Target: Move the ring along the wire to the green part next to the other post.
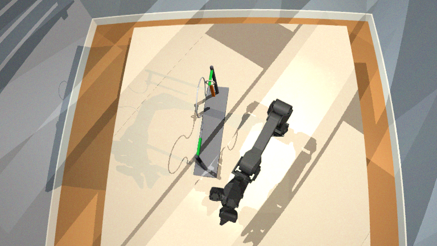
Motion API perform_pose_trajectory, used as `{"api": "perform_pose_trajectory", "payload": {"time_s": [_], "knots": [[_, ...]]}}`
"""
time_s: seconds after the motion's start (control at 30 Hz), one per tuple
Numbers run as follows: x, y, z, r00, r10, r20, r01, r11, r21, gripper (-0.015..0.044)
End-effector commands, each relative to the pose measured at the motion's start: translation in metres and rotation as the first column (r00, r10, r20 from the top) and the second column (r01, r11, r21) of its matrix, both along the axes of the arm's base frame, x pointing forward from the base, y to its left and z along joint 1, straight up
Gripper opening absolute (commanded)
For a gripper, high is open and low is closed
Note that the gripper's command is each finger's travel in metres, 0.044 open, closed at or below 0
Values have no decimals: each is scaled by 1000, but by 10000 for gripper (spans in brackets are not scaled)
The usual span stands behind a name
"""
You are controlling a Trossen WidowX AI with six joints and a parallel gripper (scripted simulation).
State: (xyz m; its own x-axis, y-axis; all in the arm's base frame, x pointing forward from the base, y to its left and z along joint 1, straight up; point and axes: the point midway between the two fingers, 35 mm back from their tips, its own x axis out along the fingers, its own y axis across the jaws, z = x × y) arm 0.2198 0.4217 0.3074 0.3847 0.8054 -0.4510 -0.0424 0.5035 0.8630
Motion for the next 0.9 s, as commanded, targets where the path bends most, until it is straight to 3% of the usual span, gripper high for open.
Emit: {"api": "perform_pose_trajectory", "payload": {"time_s": [0.0,0.43,0.87], "knots": [[14,-18,-13,1000,-9,26,9,1000,-17,160],[55,-93,-71,993,-56,106,66,993,-94,160],[69,-173,-133,980,-94,175,124,978,-167,160]]}}
